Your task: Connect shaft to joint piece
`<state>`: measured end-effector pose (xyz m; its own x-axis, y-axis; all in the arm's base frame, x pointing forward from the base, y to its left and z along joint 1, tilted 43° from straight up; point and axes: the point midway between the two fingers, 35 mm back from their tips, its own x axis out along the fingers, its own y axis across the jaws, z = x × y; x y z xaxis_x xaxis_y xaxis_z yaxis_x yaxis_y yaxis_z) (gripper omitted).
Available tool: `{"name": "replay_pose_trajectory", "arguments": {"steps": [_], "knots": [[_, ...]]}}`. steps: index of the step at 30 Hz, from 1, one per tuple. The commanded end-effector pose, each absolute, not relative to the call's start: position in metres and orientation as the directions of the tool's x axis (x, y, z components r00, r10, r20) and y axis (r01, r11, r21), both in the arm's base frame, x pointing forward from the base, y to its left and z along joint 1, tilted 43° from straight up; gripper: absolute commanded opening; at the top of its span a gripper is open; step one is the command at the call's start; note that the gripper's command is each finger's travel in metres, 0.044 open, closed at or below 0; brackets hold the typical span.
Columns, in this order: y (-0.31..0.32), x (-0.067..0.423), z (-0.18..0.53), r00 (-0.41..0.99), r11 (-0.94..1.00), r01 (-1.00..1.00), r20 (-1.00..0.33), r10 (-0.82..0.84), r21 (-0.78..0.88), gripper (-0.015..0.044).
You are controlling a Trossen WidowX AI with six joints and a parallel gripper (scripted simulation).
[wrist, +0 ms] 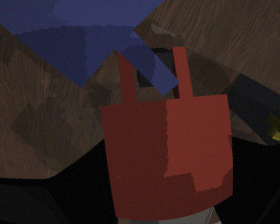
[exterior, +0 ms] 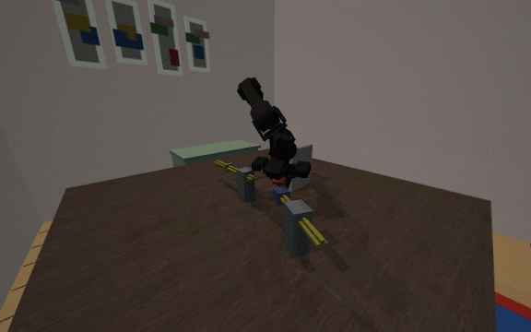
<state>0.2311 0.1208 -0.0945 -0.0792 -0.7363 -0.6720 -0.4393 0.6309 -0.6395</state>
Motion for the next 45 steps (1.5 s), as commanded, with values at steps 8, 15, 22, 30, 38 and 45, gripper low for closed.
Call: {"name": "replay_pose_trajectory", "arguments": {"steps": [8,15,22,30,38,45], "knots": [[0.1205,0.2314,-0.095,-0.077,0.629,-0.442,-0.672,-0.737,-0.64,0.0182],[0.1205,0.2314,-0.095,-0.077,0.629,-0.442,-0.672,-0.737,-0.64,0.0182],[0.1205,0.2314,-0.095,-0.077,0.629,-0.442,-0.672,-0.737,-0.64,0.0182],[0.1205,0.2314,-0.095,-0.077,0.629,-0.442,-0.672,-0.737,-0.64,0.0182],[0.1205,0.2314,-0.095,-0.077,0.629,-0.442,-0.672,-0.737,-0.64,0.0182],[0.1207,0.2311,-0.0945,-0.079,0.631,-0.439,-0.672,-0.736,-0.64,0.0147]]}}
